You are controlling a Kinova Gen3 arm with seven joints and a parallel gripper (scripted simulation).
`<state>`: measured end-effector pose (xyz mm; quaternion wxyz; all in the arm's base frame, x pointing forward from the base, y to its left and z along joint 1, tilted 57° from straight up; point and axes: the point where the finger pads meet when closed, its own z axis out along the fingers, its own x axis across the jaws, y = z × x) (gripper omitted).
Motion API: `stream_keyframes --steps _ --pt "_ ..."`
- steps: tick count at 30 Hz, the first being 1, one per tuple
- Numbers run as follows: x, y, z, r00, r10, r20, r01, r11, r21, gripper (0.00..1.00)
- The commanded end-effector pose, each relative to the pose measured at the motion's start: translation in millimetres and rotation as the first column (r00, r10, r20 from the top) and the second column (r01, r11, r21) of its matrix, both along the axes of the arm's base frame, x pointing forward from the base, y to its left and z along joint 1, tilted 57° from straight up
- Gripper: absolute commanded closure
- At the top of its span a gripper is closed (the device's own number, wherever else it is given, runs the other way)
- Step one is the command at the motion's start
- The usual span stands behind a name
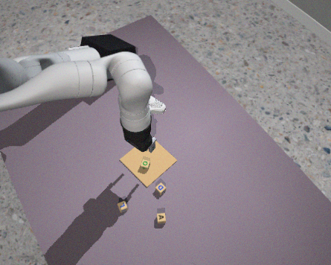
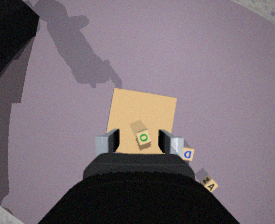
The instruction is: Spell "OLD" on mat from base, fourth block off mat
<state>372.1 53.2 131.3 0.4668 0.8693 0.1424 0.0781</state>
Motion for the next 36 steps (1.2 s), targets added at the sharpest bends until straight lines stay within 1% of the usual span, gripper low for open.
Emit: stream_keyframes --steps 1,6,11,13,17,22,25,28,30,36 --pt "-0.9 0 -3.3 0.999 -0.027 0.033 0.027 1.0 0.009 0.0" --pt "-1.3 -1 -9.4 0.983 -0.12 0.137 0.114 0.992 0.054 0.0" --pt "-1.3 -3 -15.3 0.942 -0.226 0.249 0.203 0.973 0.113 0.0" --pt "-1.3 -3 -15.3 0.942 -0.226 0.249 0.203 0.973 0.113 0.0" --pt "-0.9 -5 -19.5 0.885 -0.317 0.341 0.273 0.947 0.172 0.0" --pt "0.1 -7 -23.8 0.782 -0.431 0.45 0.348 0.901 0.259 0.0" --pt "1.0 -9 -25.8 0.702 -0.498 0.509 0.384 0.867 0.318 0.0" --pt "2.1 -11 -27.3 0.61 -0.56 0.56 0.411 0.828 0.38 0.0" --pt "2.1 -11 -27.3 0.61 -0.56 0.56 0.411 0.828 0.38 0.0" --pt "4.5 -16 -28.7 0.397 -0.667 0.63 0.434 0.741 0.512 0.0"
